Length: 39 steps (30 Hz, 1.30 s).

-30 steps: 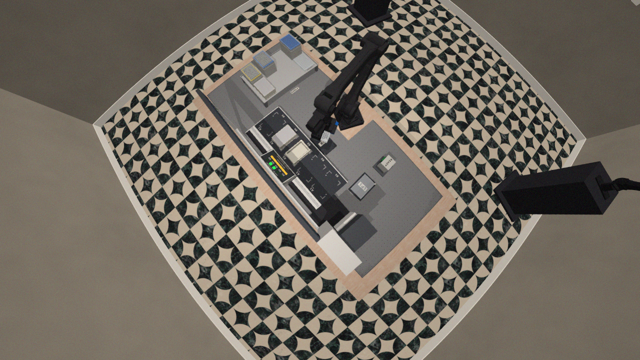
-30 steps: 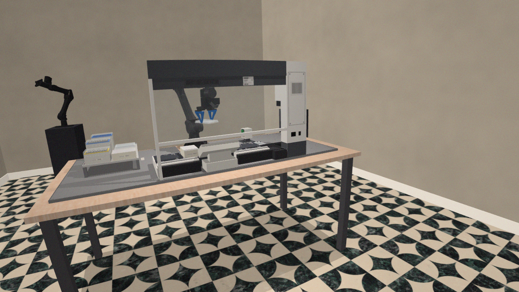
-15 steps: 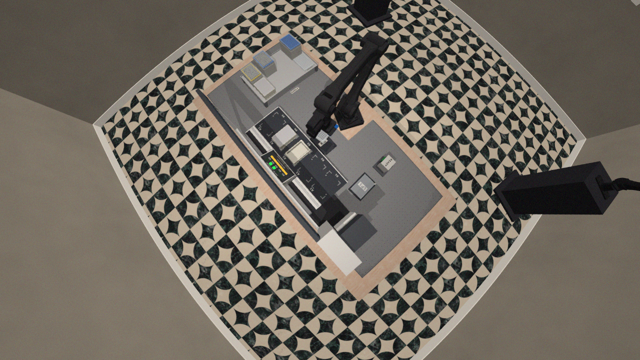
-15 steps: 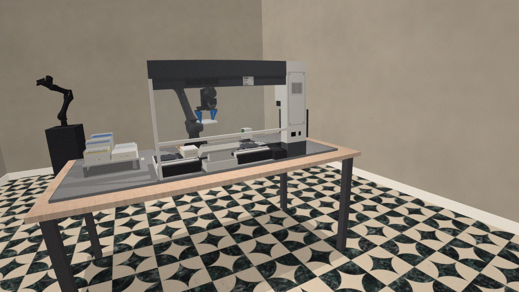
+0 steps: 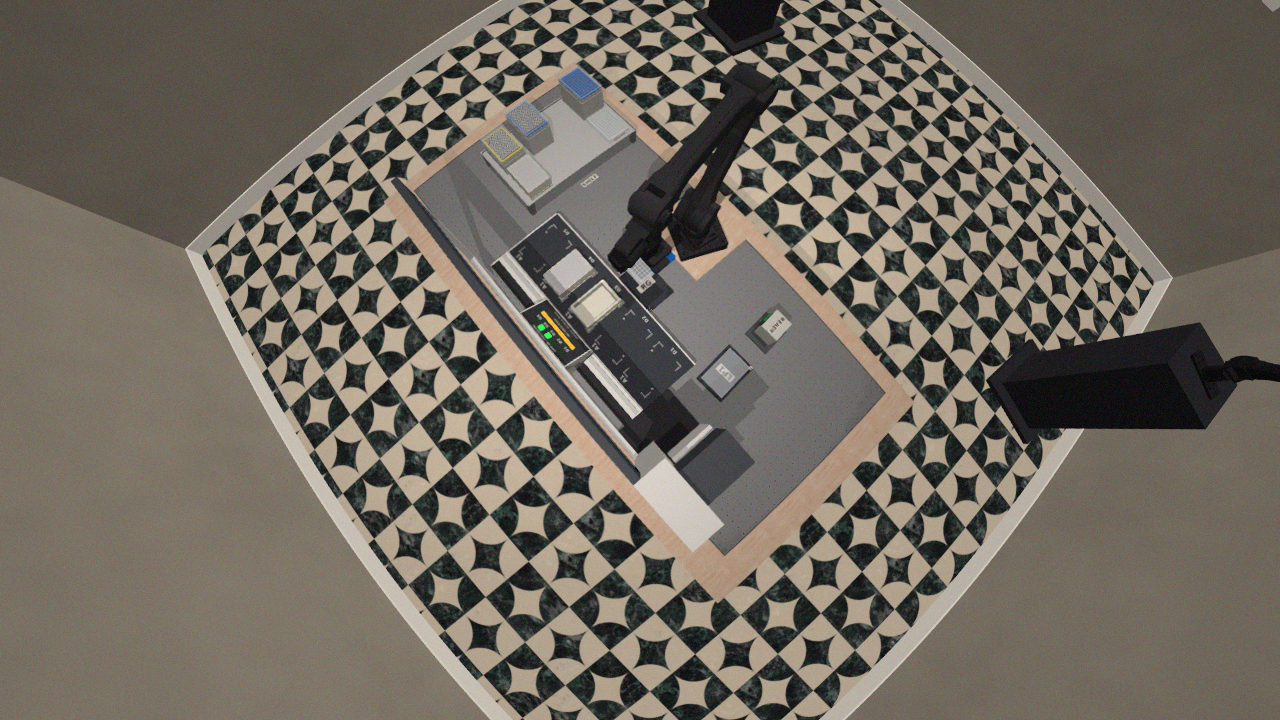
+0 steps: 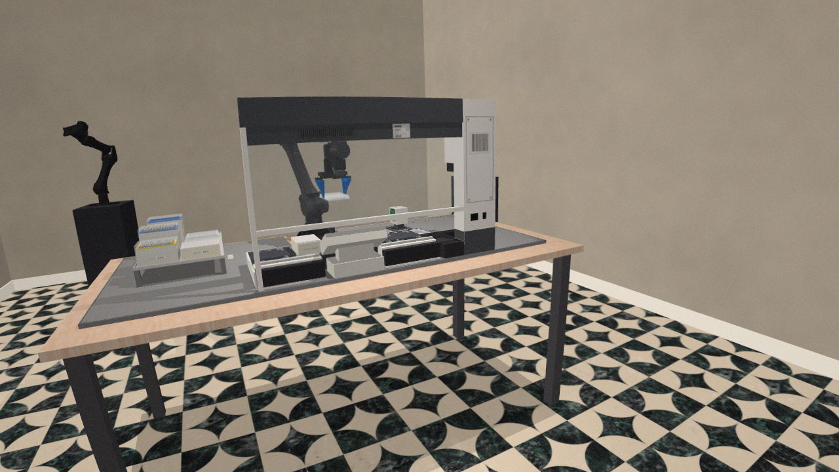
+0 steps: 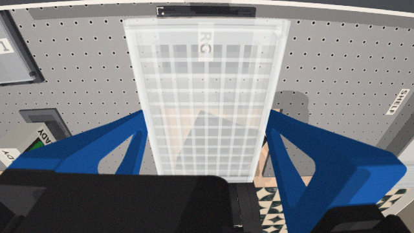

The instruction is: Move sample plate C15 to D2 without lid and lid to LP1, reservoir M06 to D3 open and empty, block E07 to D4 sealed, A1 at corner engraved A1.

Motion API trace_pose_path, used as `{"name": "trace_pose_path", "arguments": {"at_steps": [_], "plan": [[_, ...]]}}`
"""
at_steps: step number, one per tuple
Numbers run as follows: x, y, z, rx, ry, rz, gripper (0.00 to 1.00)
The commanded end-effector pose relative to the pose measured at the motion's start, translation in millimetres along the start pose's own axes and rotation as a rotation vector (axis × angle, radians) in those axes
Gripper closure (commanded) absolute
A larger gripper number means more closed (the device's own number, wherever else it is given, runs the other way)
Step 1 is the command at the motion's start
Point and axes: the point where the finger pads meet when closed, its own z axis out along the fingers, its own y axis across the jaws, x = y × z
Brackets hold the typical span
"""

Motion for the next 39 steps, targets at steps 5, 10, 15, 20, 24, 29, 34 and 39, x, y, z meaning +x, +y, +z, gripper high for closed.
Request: {"name": "trace_pose_path", "arguments": {"at_steps": [5,10,15,20,24,29,34,39], "plan": [[-15.2,10.2,-23.0,-0.012,-0.062,0.018,1.00],[-9.5,16.7,-9.6,-0.005,-0.033,0.017,1.00],[-19.1,31.2,-24.4,-0.019,-0.068,0.019,1.00],[-16.5,43.1,-21.7,-0.018,-0.058,0.018,1.00],[-17.1,53.4,-20.1,-0.021,-0.060,0.019,1.00],[-18.3,61.2,-25.4,-0.025,-0.064,0.019,1.00],[-17.1,73.4,-21.0,-0.025,-0.060,0.019,1.00],[-18.3,86.5,-22.9,-0.030,-0.065,0.019,1.00]]}}
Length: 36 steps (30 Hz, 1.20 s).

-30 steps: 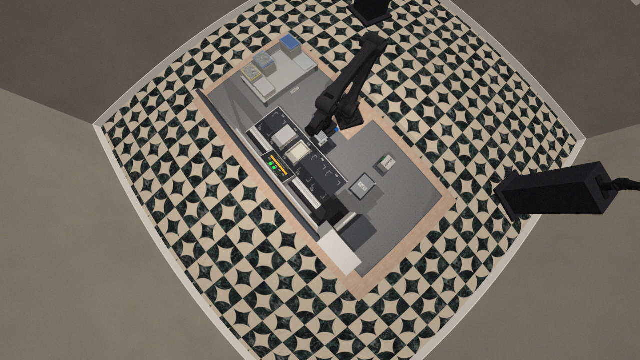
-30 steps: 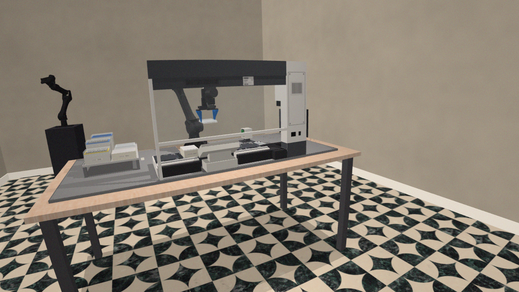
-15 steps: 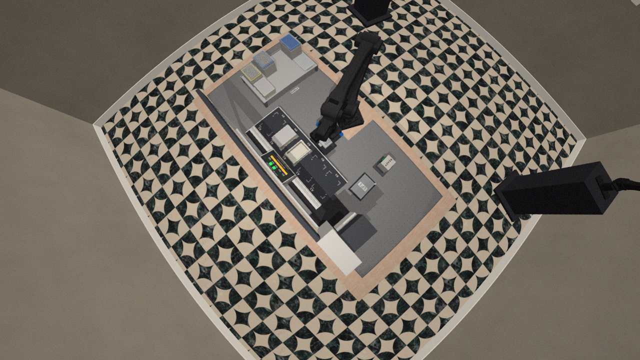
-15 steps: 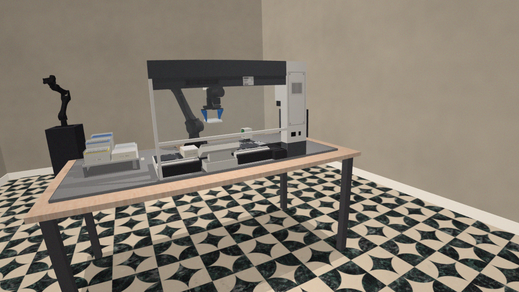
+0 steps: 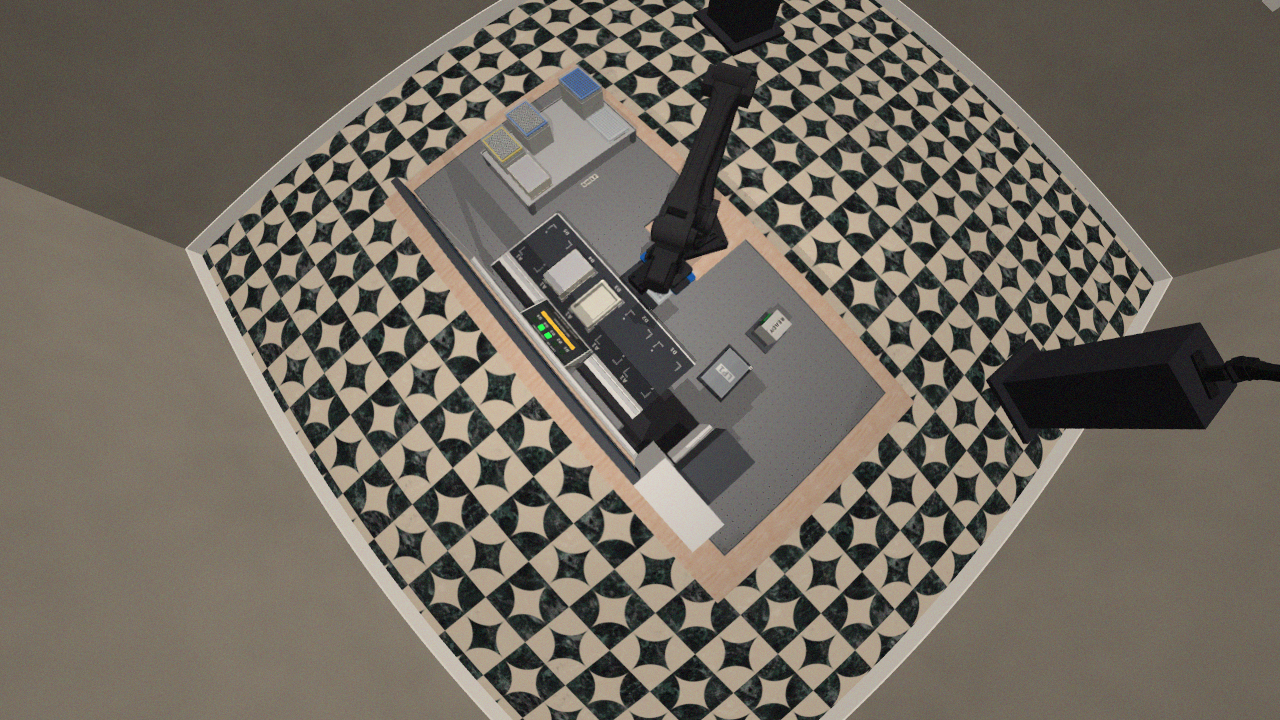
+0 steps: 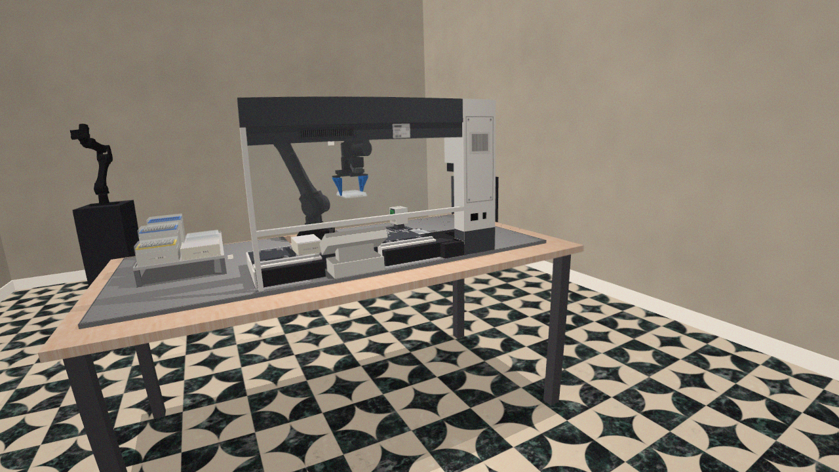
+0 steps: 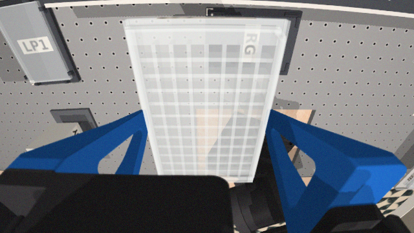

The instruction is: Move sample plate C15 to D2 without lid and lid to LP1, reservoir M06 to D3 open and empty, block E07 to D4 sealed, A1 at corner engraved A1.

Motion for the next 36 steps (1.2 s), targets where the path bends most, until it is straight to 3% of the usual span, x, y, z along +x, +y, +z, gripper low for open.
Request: {"name": "trace_pose_path", "arguments": {"at_steps": [1,8,11,12,21,22,24,36], "plan": [[-15.2,17.4,-16.3,-0.021,-0.050,0.018,1.00],[-18.5,31.0,-21.9,-0.031,-0.061,0.019,1.00],[-6.1,24.6,-6.9,-0.004,-0.017,0.016,1.00],[-21.5,27.4,-21.6,-0.027,-0.056,0.031,1.00],[-40.7,24.9,-21.3,-0.028,-0.061,0.020,1.00],[-25.8,17.2,1.5,0.004,-0.003,0.016,1.00],[-47.8,24.7,-21.2,-0.027,-0.061,0.020,1.00],[-76.3,23.8,-20.8,-0.026,-0.061,0.019,1.00]]}}
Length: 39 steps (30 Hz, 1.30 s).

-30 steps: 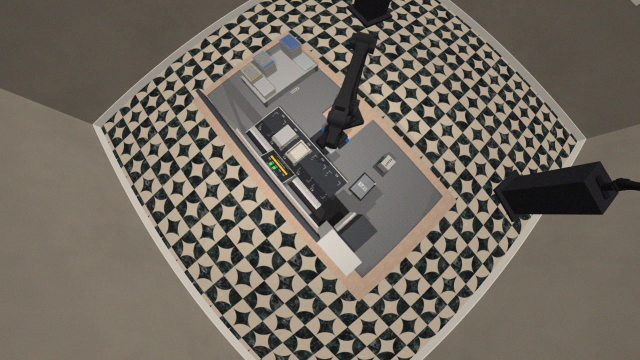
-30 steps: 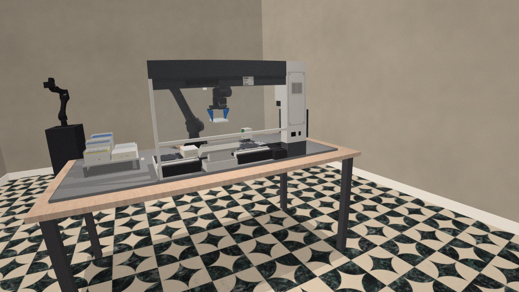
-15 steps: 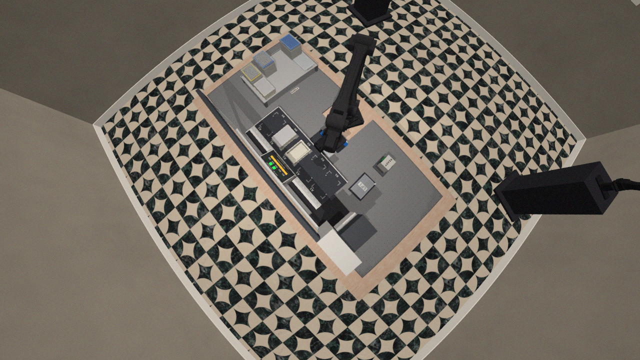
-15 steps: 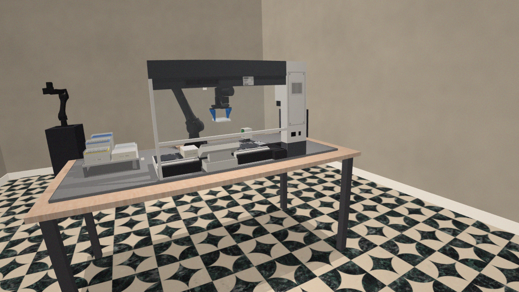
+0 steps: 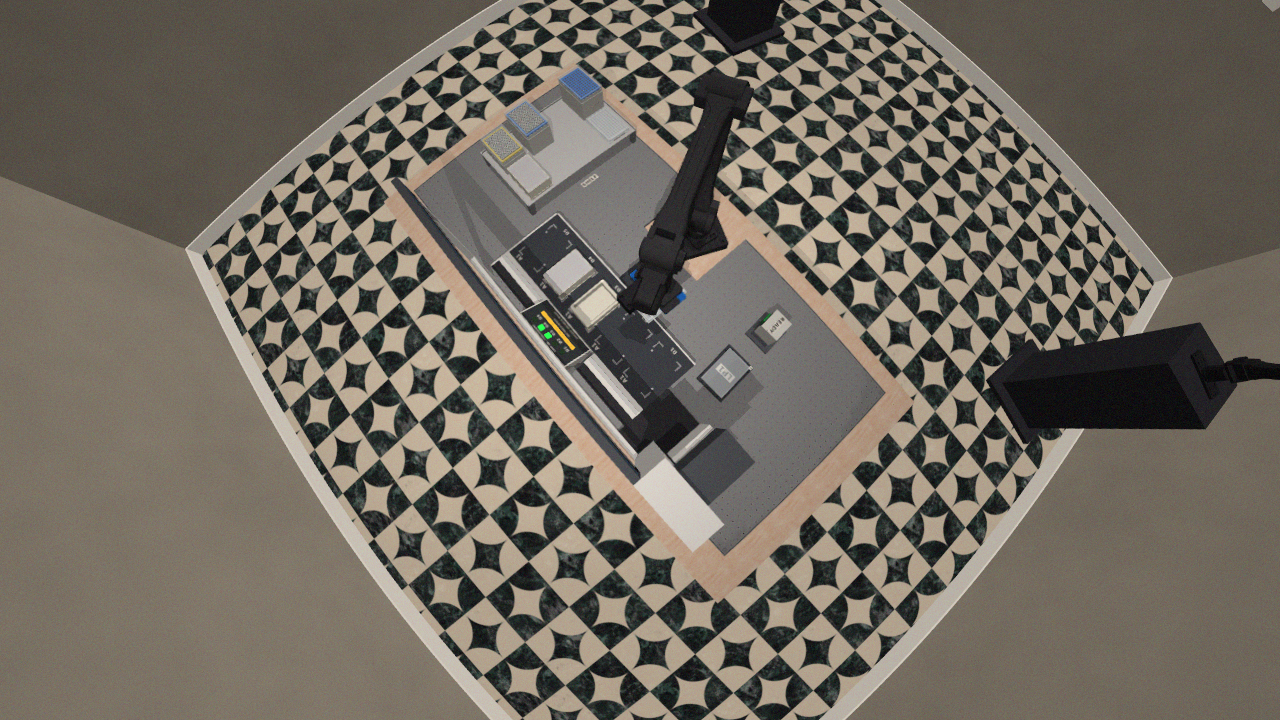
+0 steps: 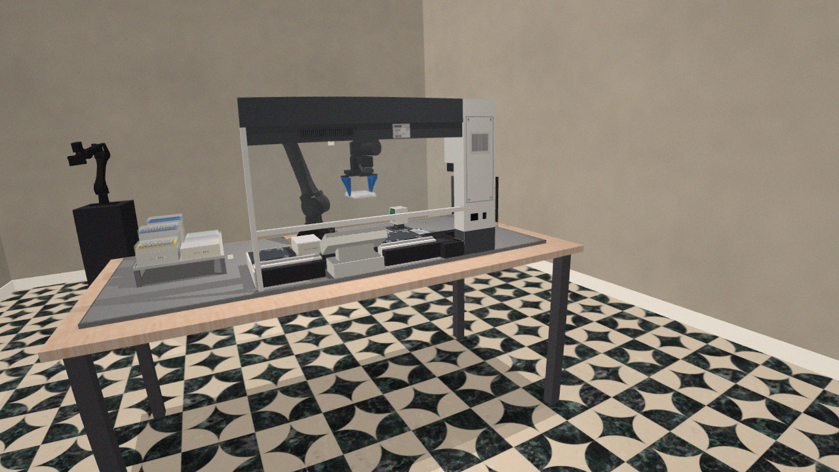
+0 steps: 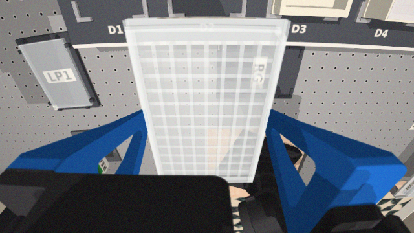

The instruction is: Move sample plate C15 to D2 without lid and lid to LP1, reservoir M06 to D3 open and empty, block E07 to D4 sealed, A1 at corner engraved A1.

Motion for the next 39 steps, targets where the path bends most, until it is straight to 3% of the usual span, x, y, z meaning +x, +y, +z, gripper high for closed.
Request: {"name": "trace_pose_path", "arguments": {"at_steps": [1,2,3,4,6,19,20,21,23,36,37,39], "plan": [[-26.1,4.9,-19.2,-0.029,-0.054,0.000,1.00],[-26.1,4.9,-19.2,-0.029,-0.054,0.000,1.00],[-15.5,-0.4,-4.5,-0.008,-0.010,-0.002,1.00],[-29.2,4.0,-19.0,-0.025,-0.047,0.000,1.00],[-35.8,4.7,-19.0,-0.028,-0.055,0.000,1.00],[-61.3,4.1,-18.4,-0.025,-0.053,0.000,1.00],[-54.7,0.8,-7.9,-0.012,-0.023,-0.002,1.00],[-65.1,3.5,-18.3,-0.023,-0.049,0.000,1.00],[-71.1,3.9,-18.2,-0.024,-0.055,0.000,1.00],[-96.7,3.4,-17.7,-0.023,-0.054,0.000,1.00],[-92.3,1.2,-10.9,-0.014,-0.031,-0.001,1.00],[-102.2,2.6,-17.5,-0.019,-0.048,0.000,1.00]]}}
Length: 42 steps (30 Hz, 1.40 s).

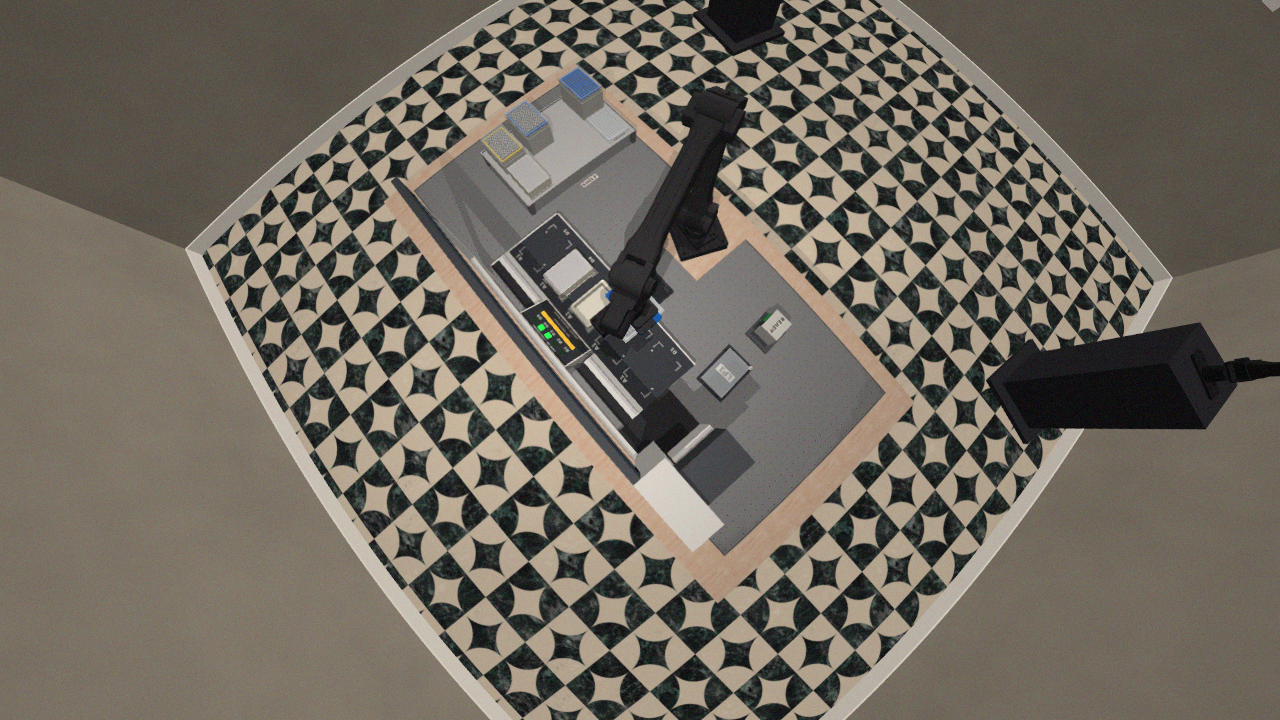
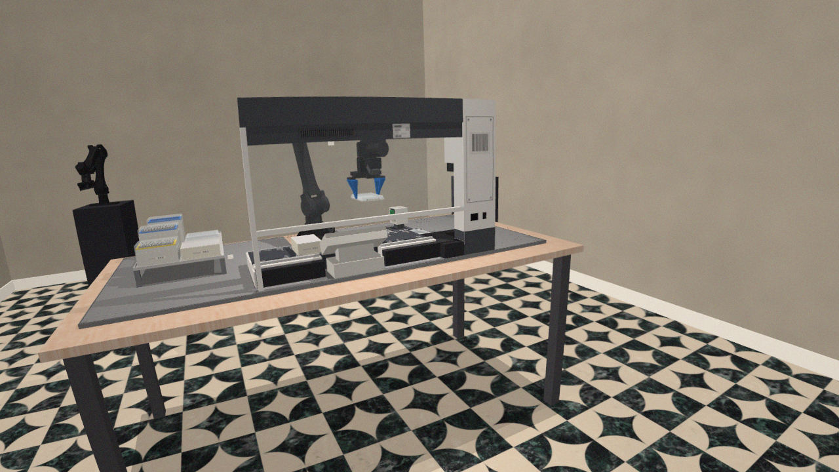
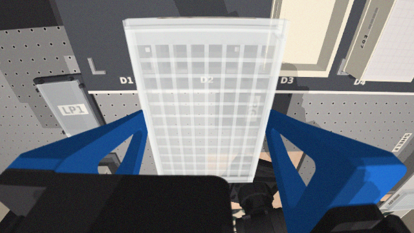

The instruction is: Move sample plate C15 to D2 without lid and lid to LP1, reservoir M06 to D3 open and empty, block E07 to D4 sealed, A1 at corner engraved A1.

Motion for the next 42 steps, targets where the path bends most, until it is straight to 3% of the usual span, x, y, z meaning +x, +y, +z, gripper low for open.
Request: {"name": "trace_pose_path", "arguments": {"at_steps": [1,17,19,21,22,23,26,27,42], "plan": [[-29.1,1.9,-21.0,-0.023,-0.056,0.005,1.00],[-60.6,0.8,-20.6,-0.019,-0.051,0.004,1.00],[-61.0,0.7,-20.6,-0.019,-0.051,0.004,1.00],[-49.6,-2.3,-5.6,-0.007,-0.014,0.007,1.00],[-49.6,-2.3,-5.6,-0.007,-0.014,0.007,1.00],[-50.3,2.2,-16.5,-0.016,-0.043,0.003,1.00],[-50.5,2.1,-16.5,-0.016,-0.043,0.003,1.00],[-51.0,-2.2,-7.6,-0.008,-0.019,0.005,1.00],[-55.3,-1.9,-11.9,-0.012,-0.029,0.007,1.00]]}}
